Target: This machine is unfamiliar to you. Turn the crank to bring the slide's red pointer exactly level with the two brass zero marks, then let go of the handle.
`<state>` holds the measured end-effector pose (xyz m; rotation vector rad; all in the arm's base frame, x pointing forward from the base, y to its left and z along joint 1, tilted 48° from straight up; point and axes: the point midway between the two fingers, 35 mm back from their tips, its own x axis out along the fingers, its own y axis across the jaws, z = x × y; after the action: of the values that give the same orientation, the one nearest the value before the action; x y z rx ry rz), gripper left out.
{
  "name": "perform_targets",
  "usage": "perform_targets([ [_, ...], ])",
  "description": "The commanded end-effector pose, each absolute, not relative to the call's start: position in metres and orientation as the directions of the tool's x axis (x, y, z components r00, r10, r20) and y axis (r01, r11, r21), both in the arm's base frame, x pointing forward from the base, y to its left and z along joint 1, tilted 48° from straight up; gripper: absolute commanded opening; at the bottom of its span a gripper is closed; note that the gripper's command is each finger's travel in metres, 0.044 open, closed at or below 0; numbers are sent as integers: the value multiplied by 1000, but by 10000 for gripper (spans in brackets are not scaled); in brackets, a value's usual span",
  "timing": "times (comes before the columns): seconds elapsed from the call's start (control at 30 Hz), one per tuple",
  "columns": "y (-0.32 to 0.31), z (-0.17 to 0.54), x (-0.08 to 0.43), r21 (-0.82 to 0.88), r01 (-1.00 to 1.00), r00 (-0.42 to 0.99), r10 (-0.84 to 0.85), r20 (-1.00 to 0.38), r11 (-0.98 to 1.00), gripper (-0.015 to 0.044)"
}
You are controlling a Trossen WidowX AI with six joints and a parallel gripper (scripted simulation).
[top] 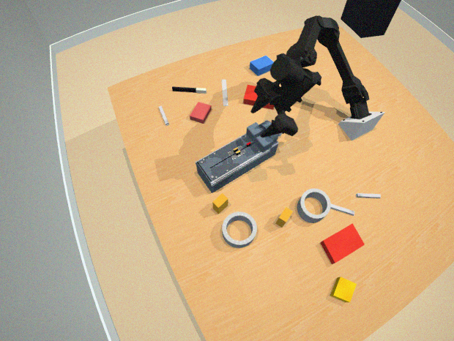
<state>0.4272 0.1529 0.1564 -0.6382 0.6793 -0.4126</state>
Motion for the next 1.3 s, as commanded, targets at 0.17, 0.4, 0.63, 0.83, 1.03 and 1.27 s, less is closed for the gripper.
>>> perform_targets([
  [0.17, 128, 132, 438, -658, 173, 703, -560, -439, 733, 440],
  [0.4, 120, 125, 439, -659, 173, 703, -560, -438, 732, 440],
  [0.63, 120, 125, 439, -659, 173, 703, -560, -438, 732, 440],
  [0.83, 120, 125, 439, -659, 173, 703, -560, -438, 732, 440],
  [1.03, 133, 136, 438, -658, 175, 702, -561, -438, 733, 440],
  [1.27, 150, 153, 434, -658, 175, 703, -561, -437, 732, 440],
])
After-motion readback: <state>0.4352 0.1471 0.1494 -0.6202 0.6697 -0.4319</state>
